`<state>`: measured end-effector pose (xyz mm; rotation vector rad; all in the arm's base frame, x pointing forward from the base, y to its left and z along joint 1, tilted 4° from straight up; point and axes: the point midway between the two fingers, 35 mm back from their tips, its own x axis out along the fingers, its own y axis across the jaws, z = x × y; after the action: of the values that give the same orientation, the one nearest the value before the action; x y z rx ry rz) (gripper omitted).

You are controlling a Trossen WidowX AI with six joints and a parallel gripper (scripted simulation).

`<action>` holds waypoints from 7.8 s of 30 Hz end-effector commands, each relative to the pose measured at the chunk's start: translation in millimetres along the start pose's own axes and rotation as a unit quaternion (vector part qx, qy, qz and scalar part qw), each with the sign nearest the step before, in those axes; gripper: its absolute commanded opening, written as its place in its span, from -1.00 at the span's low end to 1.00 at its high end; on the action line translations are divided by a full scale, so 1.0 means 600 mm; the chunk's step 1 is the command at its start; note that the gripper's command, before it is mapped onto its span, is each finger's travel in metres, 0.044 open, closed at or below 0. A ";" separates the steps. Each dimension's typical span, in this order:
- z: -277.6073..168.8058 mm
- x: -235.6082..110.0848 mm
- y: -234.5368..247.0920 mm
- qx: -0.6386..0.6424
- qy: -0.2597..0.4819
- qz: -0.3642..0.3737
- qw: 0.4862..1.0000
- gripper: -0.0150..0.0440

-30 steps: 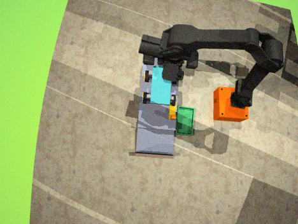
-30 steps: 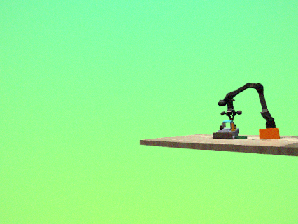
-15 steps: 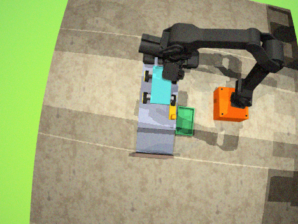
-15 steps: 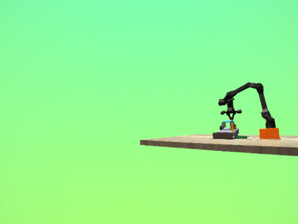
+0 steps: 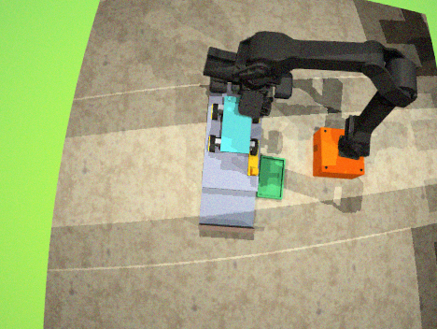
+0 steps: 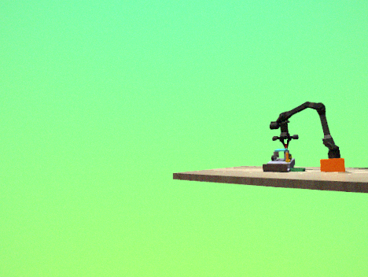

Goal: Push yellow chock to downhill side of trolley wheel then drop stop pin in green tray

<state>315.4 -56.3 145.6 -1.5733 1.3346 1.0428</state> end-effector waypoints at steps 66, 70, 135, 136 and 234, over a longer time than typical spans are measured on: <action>0.006 -0.001 0.136 0.003 0.002 -0.001 1.000 -0.49; 0.033 -0.002 0.136 0.003 0.002 -0.001 1.000 -0.49; 0.328 -0.047 0.140 -0.207 -0.046 -0.019 0.977 -0.49; 0.327 -0.047 0.140 -0.221 -0.049 -0.020 0.974 -0.49; 0.383 0.087 0.157 -0.667 -0.168 -0.169 0.706 0.15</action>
<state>207.0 132.6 13.8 -2.2493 -0.2227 2.1014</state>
